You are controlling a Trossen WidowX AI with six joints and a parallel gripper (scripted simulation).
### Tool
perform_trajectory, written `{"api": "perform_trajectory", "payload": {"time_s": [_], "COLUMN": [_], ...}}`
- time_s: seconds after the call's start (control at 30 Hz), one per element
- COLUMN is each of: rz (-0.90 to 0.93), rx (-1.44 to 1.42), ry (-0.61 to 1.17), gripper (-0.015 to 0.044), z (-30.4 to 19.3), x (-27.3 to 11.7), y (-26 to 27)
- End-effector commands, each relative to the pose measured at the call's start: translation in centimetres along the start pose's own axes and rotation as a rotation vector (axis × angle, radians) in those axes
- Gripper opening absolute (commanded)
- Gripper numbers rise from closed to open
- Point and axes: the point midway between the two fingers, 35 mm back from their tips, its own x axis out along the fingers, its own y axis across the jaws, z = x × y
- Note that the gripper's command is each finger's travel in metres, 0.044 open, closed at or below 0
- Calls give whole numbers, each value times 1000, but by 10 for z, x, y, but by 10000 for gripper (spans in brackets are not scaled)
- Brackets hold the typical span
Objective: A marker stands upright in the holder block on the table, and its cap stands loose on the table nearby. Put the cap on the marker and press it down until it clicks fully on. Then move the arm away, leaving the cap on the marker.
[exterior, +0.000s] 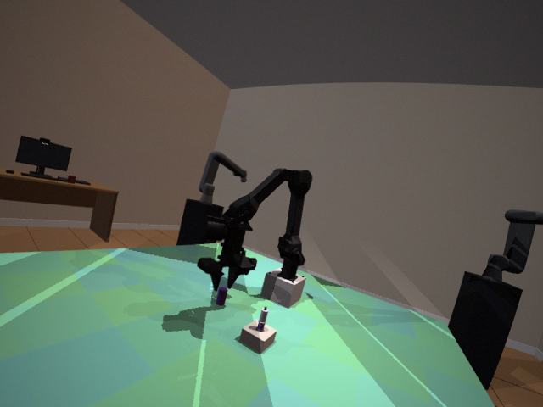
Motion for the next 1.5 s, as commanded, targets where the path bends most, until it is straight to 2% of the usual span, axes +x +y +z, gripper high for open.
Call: {"api": "perform_trajectory", "payload": {"time_s": [0.0,0.6,0.73,1.03,1.13,1.47], "rz": [2,2,2,2,-13,-9], "rx": [-2,-2,-2,-2,22,16], "ry": [-6,-6,-6,-6,-2,-3], "gripper": [243,243,138,78,0,0], "z": [1,2,3,3,0,-1], "x": [8,34,34,34,31,6], "y": [1,3,2,3,-1,-2]}}
